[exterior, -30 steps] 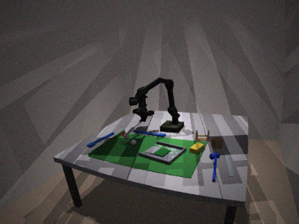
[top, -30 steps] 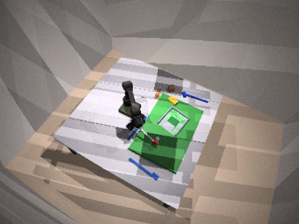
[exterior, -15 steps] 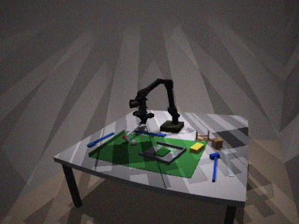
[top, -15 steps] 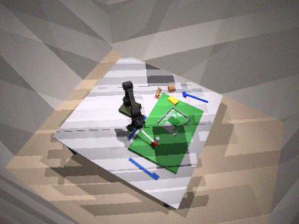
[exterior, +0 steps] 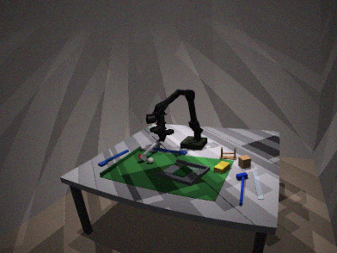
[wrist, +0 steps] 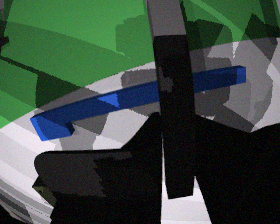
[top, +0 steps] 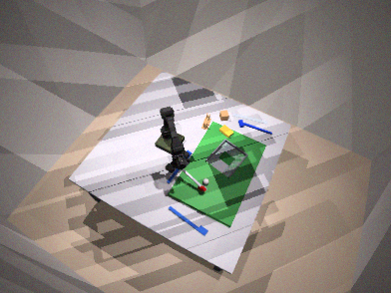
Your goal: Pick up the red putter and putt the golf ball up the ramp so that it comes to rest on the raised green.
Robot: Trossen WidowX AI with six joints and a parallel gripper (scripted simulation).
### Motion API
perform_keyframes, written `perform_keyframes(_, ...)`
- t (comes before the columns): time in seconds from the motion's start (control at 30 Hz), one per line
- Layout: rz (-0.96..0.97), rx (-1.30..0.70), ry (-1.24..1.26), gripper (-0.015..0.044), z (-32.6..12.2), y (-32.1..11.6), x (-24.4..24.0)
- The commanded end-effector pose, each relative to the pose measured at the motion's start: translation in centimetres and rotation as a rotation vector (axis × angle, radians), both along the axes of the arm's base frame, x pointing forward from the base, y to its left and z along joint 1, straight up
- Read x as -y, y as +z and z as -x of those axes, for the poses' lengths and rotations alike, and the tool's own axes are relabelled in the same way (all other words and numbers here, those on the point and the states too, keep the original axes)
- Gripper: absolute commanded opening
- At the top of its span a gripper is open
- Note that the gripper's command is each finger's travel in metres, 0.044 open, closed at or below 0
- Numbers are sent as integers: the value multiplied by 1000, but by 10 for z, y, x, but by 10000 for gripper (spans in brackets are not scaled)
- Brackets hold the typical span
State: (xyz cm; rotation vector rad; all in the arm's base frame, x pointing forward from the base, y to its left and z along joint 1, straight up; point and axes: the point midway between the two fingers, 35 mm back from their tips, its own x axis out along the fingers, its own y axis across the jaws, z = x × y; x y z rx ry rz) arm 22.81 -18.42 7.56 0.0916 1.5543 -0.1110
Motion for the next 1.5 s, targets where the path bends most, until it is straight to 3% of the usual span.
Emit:
perform_keyframes(0.0,2,2,0,0,0,1,0)
perform_keyframes(0.3,8,4,-6,0,3,-2,30)
perform_keyframes(0.57,1,1,-15,0,4,-3,26)
perform_keyframes(0.93,-4,6,-7,0,-15,-4,-105)
perform_keyframes(1.13,-4,6,-7,0,-16,4,-107)
perform_keyframes(1.47,-4,6,-7,0,-14,53,-107)
